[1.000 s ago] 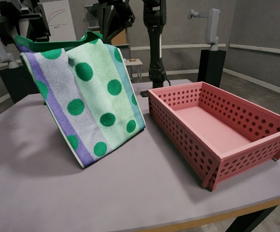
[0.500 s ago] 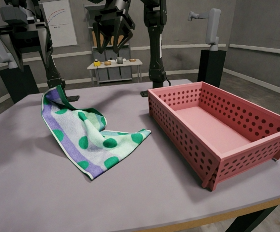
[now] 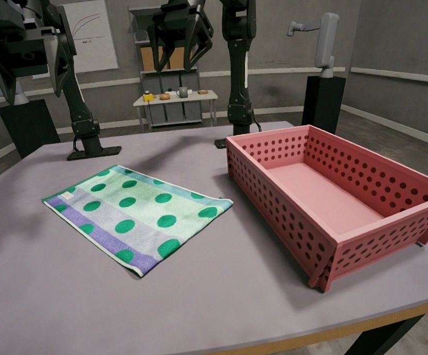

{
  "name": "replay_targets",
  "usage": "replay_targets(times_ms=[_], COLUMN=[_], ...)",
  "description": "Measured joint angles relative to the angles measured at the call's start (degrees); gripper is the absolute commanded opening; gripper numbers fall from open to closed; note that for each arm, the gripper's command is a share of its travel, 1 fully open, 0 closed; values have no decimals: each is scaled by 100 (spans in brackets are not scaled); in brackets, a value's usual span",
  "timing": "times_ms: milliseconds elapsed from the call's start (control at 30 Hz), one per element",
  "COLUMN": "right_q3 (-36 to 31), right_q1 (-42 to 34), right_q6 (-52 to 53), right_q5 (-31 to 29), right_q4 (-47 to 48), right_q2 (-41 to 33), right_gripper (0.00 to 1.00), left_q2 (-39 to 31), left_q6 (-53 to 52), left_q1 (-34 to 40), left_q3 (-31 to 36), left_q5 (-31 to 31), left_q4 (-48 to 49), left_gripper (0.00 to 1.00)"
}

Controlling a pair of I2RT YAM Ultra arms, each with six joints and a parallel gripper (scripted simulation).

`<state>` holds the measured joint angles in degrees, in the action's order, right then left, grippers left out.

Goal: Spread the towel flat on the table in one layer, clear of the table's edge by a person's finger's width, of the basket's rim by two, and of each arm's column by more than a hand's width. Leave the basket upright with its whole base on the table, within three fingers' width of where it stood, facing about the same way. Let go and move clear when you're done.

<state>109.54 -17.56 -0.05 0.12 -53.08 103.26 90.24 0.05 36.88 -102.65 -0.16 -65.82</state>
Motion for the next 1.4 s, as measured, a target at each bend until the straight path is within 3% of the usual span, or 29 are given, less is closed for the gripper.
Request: replay_targets(times_ms=[400, 1400], right_q3=[4, 0], right_q1=[525, 533], right_q6=[0, 0], right_q5=[-4, -2], right_q4=[422, 562], right_q2=[-291, -284], right_gripper=[64, 64], left_q2=[-868, -890], left_q6=[4, 4], left_q1=[-385, -424], left_q3=[160, 208], left_q5=[0, 0], left_q4=[-179, -221], left_gripper=[64, 64])
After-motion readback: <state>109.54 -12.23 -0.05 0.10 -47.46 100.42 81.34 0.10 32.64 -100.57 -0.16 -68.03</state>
